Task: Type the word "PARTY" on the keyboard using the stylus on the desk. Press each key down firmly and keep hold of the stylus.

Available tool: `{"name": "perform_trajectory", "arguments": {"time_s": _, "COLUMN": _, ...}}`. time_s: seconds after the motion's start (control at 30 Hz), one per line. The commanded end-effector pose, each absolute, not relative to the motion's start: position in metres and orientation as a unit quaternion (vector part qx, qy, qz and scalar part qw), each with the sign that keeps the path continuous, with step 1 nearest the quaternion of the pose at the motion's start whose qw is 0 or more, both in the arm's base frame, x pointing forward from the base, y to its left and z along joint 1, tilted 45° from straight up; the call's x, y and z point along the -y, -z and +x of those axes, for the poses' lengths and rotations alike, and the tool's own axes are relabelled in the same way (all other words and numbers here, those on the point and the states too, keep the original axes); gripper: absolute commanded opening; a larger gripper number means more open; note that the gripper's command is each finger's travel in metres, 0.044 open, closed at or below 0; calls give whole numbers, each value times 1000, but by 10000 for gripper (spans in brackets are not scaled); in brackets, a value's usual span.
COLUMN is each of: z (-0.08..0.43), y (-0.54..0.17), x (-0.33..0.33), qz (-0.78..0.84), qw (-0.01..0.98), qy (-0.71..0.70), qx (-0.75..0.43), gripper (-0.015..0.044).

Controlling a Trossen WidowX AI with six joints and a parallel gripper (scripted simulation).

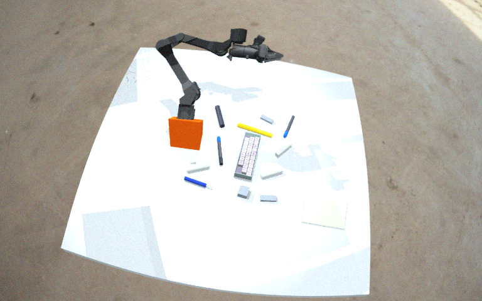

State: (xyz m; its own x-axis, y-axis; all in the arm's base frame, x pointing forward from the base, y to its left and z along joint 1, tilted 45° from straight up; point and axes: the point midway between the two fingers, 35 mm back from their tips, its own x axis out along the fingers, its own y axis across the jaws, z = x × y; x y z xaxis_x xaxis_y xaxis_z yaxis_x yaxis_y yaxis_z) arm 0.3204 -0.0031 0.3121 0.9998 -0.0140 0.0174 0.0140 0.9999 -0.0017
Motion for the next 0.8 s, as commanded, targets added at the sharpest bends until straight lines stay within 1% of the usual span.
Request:
{"name": "perform_trajectory", "arguments": {"time_s": 0.0, "z": 322, "y": -310, "x": 3, "qz": -1, "qw": 1000, "qy": 5, "qx": 3, "gripper": 414}}
{"name": "perform_trajectory", "arguments": {"time_s": 0.07, "z": 333, "y": -290, "x": -1, "qz": -3, "qw": 999, "qy": -10, "qx": -39, "gripper": 361}}
{"name": "perform_trajectory", "arguments": {"time_s": 0.27, "z": 361, "y": -193, "x": -15, "qz": 13, "qw": 970, "qy": -84, "qx": -229, "gripper": 204}}
{"name": "perform_trajectory", "arguments": {"time_s": 0.4, "z": 360, "y": -126, "x": -26, "qz": 52, "qw": 923, "qy": -135, "qx": -356, "gripper": 99}}
{"name": "perform_trajectory", "arguments": {"time_s": 0.53, "z": 345, "y": -67, "x": -38, "qz": 109, "qw": 857, "qy": -180, "qx": -471, "gripper": 0}}
{"name": "perform_trajectory", "arguments": {"time_s": 0.77, "z": 301, "y": 7, "x": -59, "qz": 247, "qw": 701, "qy": -231, "qx": -628, "gripper": 0}}
